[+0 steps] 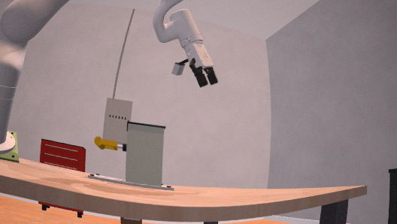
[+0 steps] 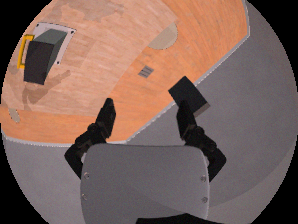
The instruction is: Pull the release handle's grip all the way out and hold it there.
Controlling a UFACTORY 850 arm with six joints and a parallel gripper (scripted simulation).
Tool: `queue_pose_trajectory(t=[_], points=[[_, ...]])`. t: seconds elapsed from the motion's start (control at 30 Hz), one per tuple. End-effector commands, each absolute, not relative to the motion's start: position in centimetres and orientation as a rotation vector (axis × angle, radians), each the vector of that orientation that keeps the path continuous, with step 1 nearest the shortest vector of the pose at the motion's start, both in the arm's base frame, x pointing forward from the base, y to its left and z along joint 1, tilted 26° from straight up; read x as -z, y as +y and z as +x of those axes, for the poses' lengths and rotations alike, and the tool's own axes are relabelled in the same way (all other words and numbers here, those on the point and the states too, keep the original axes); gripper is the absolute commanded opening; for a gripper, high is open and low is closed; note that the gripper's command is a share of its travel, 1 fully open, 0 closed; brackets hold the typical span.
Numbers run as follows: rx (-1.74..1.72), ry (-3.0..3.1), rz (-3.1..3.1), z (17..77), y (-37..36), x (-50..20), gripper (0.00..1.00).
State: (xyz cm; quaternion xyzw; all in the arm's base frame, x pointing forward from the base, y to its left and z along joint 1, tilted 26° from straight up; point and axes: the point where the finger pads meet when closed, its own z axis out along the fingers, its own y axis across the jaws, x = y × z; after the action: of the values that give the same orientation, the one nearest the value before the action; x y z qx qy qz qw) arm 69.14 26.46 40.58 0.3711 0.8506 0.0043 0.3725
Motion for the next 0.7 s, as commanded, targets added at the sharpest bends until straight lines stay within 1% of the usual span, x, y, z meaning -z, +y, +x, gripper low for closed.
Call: queue_pose_trajectory(t=[0.0, 0.03, 0.1, 0.27, 0.6, 0.67], points=[[-0.042, 2.192, 1.065, 66.2, 25.7, -38.5, 1.0], [-0.048, 2.195, 1.1, 65.3, 25.5, -37.9, 1.0], [-0.048, 2.195, 1.1, 65.3, 25.5, -37.9, 1.0], [-0.077, 2.193, 1.315, 59.7, 23.8, -34.1, 1.0], [-0.085, 2.132, 1.662, 50.5, 20.8, -28.8, 1.0], [-0.085, 2.132, 1.662, 50.5, 20.8, -28.8, 1.0]])
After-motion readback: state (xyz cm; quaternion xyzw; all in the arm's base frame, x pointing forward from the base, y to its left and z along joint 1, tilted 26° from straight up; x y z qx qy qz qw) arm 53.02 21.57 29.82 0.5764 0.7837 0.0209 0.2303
